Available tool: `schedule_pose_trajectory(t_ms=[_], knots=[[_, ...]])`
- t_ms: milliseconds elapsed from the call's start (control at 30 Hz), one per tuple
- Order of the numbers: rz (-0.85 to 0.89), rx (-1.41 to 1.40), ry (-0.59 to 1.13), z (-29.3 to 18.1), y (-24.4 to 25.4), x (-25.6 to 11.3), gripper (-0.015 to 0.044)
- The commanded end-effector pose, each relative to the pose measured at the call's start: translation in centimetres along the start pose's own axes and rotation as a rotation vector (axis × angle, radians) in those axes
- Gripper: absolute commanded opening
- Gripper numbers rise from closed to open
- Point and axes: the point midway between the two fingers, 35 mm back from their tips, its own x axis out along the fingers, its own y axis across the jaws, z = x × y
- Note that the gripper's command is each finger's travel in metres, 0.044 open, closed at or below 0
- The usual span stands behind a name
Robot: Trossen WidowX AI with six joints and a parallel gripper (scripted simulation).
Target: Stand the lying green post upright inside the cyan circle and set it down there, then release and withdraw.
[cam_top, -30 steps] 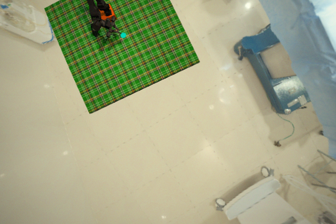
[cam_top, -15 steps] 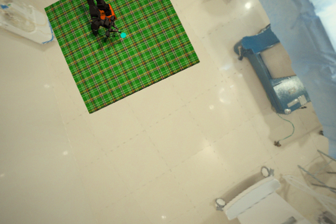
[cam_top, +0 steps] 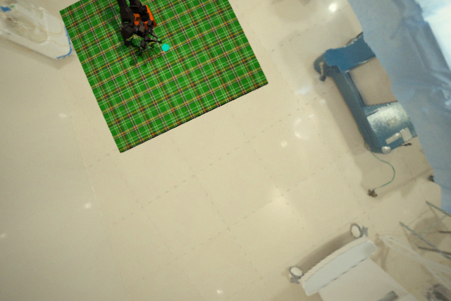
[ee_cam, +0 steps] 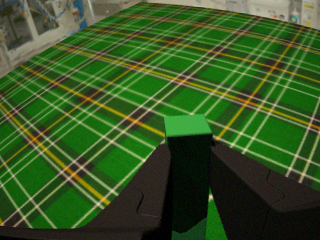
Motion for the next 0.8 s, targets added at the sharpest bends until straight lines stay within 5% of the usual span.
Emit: schedule_pose_trajectory(t_ms=[0, 767], knots=[[0.003, -0.010, -0.020, -0.1, 0.3, -0.2, 0.0023], [0.005, -0.086, -0.156, 0.0, 1.6, -1.7, 0.0023]])
